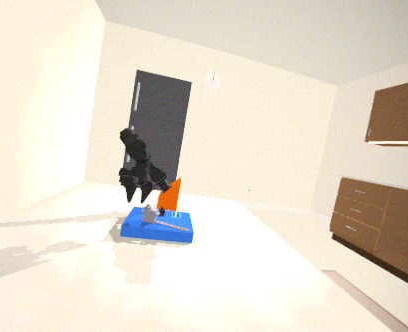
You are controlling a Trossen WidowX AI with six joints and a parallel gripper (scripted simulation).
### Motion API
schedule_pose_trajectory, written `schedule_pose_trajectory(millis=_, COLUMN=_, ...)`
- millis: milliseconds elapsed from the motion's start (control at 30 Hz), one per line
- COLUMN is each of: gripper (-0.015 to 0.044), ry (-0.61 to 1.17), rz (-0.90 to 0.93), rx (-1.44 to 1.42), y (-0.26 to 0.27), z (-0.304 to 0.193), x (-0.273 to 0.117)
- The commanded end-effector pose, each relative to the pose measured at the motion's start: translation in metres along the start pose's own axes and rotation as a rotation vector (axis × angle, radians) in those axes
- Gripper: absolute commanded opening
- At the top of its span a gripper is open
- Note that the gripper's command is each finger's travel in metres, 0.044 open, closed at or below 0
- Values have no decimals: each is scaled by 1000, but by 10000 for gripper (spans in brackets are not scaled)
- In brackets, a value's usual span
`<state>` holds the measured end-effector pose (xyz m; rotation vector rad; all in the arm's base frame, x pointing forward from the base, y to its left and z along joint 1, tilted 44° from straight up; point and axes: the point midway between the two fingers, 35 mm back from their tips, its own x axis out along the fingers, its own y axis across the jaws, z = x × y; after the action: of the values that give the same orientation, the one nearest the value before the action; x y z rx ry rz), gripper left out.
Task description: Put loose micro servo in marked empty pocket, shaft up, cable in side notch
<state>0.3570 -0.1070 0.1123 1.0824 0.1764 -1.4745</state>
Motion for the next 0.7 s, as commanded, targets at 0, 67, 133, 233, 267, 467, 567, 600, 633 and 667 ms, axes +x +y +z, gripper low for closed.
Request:
schedule_pose_trajectory(millis=0, gripper=440, ry=-9, rz=-108, rx=-55, y=-27, z=-25, x=-3)
schedule_pose_trajectory(millis=67, gripper=440, ry=-28, rz=-163, rx=-85, y=-43, z=-34, x=-4)
schedule_pose_trajectory(millis=133, gripper=440, ry=-54, rz=-215, rx=-115, y=-58, z=-41, x=-7)
schedule_pose_trajectory(millis=233, gripper=440, ry=-91, rz=-272, rx=-149, y=-75, z=-47, x=-11)
schedule_pose_trajectory(millis=267, gripper=440, ry=-94, rz=-275, rx=-151, y=-76, z=-47, x=-11)
schedule_pose_trajectory(millis=467, gripper=440, ry=-94, rz=-275, rx=-151, y=-78, z=-46, x=0)
schedule_pose_trajectory(millis=567, gripper=440, ry=-95, rz=-275, rx=-151, y=-82, z=-45, x=12)
schedule_pose_trajectory(millis=600, gripper=440, ry=-95, rz=-275, rx=-151, y=-82, z=-44, x=14)
schedule_pose_trajectory(millis=633, gripper=440, ry=-95, rz=-275, rx=-151, y=-82, z=-44, x=14)
schedule_pose_trajectory(millis=667, gripper=440, ry=-95, rz=-275, rx=-151, y=-82, z=-44, x=14)
